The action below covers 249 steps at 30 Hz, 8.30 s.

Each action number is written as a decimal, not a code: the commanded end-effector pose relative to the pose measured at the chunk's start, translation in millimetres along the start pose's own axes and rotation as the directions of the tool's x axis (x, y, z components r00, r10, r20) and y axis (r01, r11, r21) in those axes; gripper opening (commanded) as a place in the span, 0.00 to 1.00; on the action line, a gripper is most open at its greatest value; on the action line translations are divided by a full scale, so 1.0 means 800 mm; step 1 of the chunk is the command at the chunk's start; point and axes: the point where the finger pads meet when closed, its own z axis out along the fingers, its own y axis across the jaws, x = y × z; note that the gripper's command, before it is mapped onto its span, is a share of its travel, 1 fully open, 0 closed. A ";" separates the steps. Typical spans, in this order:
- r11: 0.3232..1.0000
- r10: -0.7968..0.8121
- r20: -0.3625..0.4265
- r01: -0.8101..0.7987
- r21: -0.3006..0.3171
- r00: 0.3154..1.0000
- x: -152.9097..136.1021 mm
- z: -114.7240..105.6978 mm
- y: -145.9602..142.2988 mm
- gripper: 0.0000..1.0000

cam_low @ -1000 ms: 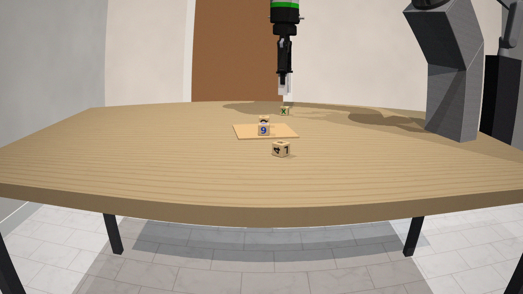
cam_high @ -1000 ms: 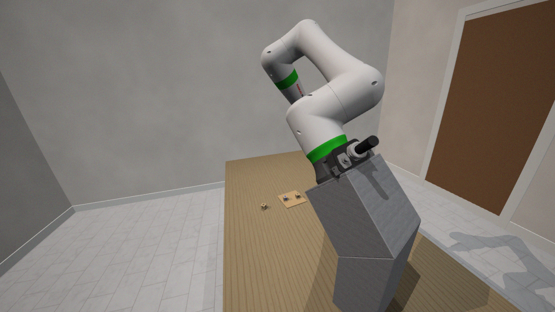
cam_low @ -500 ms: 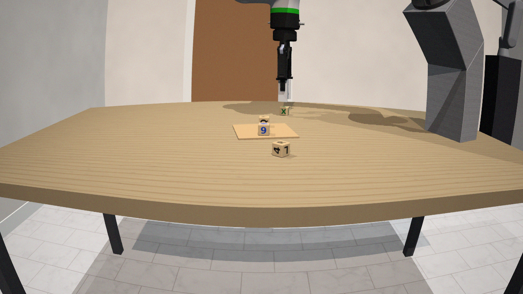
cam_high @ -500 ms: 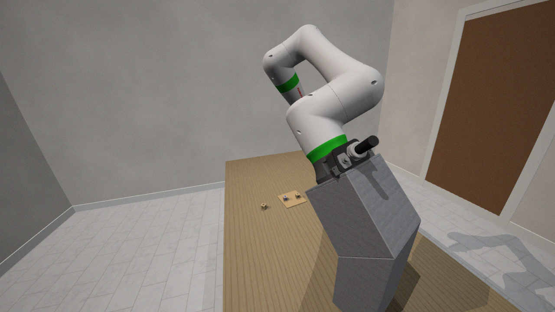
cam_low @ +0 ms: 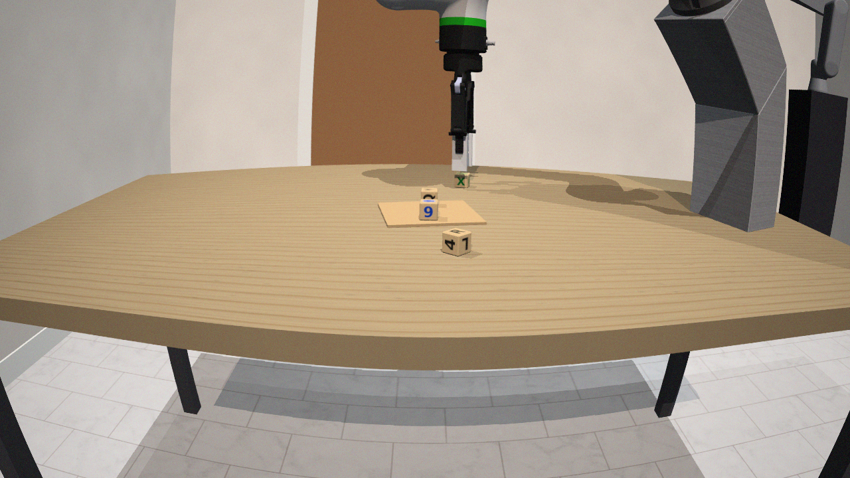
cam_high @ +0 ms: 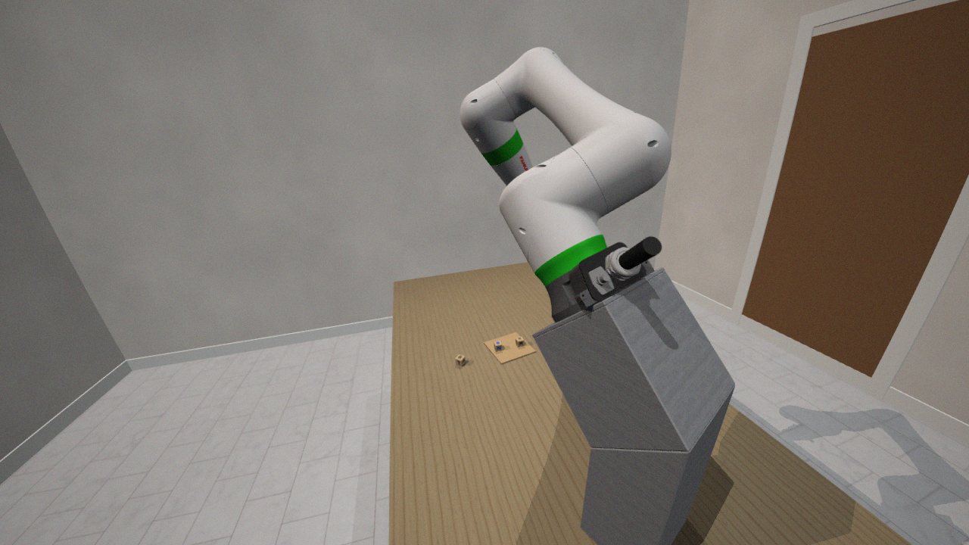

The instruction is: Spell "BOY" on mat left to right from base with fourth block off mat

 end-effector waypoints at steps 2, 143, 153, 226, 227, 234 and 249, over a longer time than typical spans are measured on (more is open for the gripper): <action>1.000 0.000 0.000 0.000 0.000 1.000 0.000 0.000 0.000 0.37; 0.999 0.053 0.008 -0.053 -0.004 0.999 -0.001 -0.083 -0.009 0.13; 0.950 0.311 0.029 -0.310 -0.032 0.950 -0.001 -0.079 -0.058 0.13; 0.211 0.978 0.000 -0.978 0.000 0.211 0.015 -0.064 -0.283 0.13; 0.211 0.978 0.000 -0.978 0.000 0.211 0.015 -0.059 -0.283 0.13; 0.211 0.978 0.000 -0.978 0.000 0.211 0.015 -0.017 -0.284 0.13; 0.211 0.978 0.000 -0.978 0.000 0.211 0.015 0.030 -0.285 0.13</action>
